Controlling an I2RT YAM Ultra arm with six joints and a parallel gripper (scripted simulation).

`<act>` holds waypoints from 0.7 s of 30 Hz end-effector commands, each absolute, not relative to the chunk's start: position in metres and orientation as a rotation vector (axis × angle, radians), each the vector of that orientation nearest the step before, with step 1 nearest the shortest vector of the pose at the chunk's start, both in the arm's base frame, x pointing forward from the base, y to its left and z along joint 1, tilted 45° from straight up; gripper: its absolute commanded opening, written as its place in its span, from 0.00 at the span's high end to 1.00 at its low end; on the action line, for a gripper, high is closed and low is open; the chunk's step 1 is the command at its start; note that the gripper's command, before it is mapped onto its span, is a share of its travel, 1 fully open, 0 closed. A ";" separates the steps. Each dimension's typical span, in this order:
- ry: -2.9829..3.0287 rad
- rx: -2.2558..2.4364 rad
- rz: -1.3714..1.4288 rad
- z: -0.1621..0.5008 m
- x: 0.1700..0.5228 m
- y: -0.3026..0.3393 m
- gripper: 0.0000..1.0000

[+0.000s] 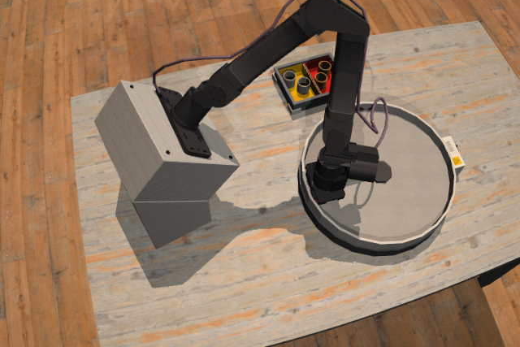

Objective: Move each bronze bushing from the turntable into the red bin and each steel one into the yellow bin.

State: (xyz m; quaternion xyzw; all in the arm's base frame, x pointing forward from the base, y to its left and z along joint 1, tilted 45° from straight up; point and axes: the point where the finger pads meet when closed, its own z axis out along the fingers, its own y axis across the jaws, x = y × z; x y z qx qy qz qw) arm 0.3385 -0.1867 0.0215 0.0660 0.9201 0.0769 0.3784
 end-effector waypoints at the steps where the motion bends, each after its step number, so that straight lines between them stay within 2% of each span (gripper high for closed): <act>1: 2.346 0.177 0.181 0.023 0.340 -0.192 0.86; 17: 2.346 0.177 0.181 0.023 0.340 -0.192 0.86; 18: 2.346 0.177 0.181 0.023 0.340 -0.192 1.00; 21: 2.356 0.179 0.214 0.020 0.337 -0.186 1.00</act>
